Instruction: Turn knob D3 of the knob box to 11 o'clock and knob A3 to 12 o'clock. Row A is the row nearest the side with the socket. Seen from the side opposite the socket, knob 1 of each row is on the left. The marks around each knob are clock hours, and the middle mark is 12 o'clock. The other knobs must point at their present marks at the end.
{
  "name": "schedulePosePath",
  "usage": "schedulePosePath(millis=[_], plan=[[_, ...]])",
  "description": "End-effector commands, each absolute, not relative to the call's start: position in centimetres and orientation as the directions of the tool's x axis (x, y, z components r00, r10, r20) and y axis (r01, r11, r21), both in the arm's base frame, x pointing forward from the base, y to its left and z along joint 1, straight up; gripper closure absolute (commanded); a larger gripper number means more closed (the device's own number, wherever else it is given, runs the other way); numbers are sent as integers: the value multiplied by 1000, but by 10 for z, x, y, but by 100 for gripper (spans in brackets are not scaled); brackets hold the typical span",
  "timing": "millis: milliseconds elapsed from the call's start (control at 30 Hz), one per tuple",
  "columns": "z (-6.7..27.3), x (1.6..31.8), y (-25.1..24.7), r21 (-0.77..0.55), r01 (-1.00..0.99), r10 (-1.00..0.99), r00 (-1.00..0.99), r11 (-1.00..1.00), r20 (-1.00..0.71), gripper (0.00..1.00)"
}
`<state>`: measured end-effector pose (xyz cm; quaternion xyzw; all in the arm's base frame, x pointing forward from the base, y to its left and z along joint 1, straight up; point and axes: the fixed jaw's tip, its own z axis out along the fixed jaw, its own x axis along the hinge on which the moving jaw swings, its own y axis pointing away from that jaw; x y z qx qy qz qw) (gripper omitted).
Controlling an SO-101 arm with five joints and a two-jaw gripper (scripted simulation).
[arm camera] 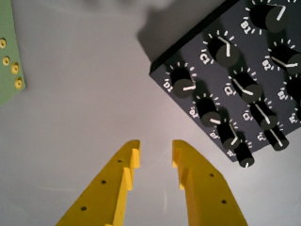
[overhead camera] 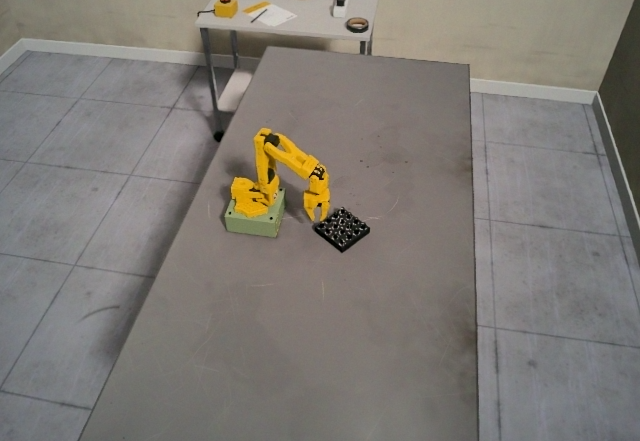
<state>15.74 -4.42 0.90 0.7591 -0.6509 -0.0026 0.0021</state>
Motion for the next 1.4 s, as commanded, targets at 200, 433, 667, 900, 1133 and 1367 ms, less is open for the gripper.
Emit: schedulePosePath(millis=[200, 433, 667, 900, 1133, 1367], plan=[[11, 160, -37, -3, -992, -992, 123, -123, 1, 90], [14, 164, -25, -3, -998, -998, 63, -63, 1, 88], [18, 169, -6, -3, -1000, -1000, -28, 28, 0, 85], [22, 172, 11, -3, -994, -994, -107, 107, -1, 82], [27, 173, 39, -3, -973, -973, -231, 231, -1, 78], [32, 171, 60, -3, -947, -947, -321, 321, -2, 75]])
